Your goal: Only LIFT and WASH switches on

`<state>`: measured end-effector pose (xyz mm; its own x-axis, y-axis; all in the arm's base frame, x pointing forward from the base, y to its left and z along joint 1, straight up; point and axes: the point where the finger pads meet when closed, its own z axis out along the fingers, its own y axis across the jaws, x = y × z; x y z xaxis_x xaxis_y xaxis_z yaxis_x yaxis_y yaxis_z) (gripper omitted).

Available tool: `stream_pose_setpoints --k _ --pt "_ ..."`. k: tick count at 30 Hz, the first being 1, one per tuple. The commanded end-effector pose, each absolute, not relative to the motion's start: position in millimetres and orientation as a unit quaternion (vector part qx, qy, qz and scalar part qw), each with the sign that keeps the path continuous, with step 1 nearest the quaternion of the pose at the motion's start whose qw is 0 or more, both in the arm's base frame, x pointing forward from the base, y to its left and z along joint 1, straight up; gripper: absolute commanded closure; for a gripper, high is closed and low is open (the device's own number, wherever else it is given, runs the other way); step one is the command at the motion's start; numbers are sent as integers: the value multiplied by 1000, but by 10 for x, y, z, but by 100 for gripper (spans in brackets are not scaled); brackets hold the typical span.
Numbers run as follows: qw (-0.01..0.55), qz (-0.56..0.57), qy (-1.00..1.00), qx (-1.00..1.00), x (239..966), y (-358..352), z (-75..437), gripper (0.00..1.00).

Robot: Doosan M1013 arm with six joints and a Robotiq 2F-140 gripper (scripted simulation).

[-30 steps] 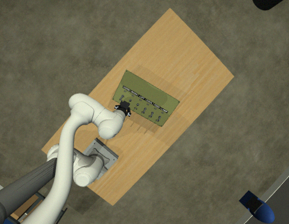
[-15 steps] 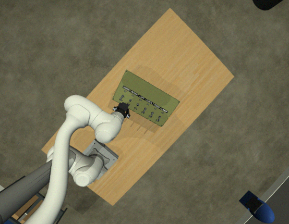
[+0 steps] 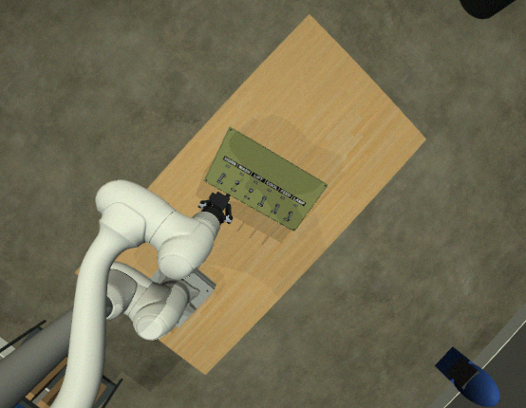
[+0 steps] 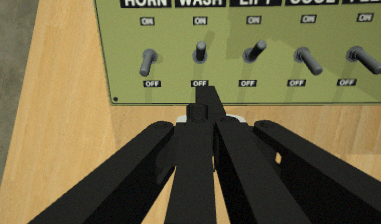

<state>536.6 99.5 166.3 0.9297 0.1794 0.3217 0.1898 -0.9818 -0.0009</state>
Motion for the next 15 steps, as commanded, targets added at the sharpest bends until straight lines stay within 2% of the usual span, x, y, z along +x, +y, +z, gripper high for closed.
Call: stream_pose_setpoints --k 1,2,3,15 --pt "16 -163 -94 -982 5354 993 1715 90" --pt "16 -163 -94 -982 5354 993 1716 90" --pt "16 -163 -94 -982 5354 993 1716 0" --pt "16 -163 -94 -982 5354 993 1716 0"
